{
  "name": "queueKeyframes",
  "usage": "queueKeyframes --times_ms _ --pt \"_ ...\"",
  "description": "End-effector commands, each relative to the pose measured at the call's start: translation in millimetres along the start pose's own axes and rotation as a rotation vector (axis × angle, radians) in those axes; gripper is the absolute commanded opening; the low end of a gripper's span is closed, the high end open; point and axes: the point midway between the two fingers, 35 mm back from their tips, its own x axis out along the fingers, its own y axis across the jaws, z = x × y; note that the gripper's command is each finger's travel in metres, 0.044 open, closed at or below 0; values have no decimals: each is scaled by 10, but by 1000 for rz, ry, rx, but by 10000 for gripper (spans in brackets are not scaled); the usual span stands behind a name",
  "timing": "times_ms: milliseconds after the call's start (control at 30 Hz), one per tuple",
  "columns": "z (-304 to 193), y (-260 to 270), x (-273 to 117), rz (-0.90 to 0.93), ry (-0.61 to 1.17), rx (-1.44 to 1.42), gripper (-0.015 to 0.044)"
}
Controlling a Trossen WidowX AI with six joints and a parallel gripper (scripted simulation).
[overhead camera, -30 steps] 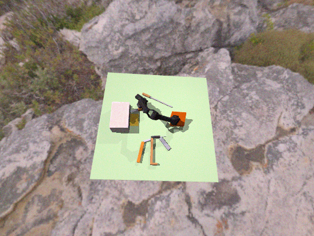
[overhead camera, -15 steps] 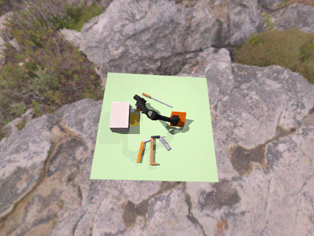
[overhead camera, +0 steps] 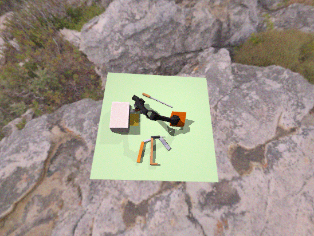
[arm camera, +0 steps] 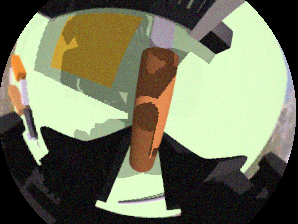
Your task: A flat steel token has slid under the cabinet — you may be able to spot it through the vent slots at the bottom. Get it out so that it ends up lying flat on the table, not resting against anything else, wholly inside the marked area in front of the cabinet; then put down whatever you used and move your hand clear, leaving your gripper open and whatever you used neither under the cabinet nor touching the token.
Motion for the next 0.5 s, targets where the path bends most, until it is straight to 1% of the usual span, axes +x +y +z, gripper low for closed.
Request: queueKeyframes --times_ms 0,467 --pt "64 11 0 1 -6 -4 0" --pt "64 123 9 2 -6 -4 0"
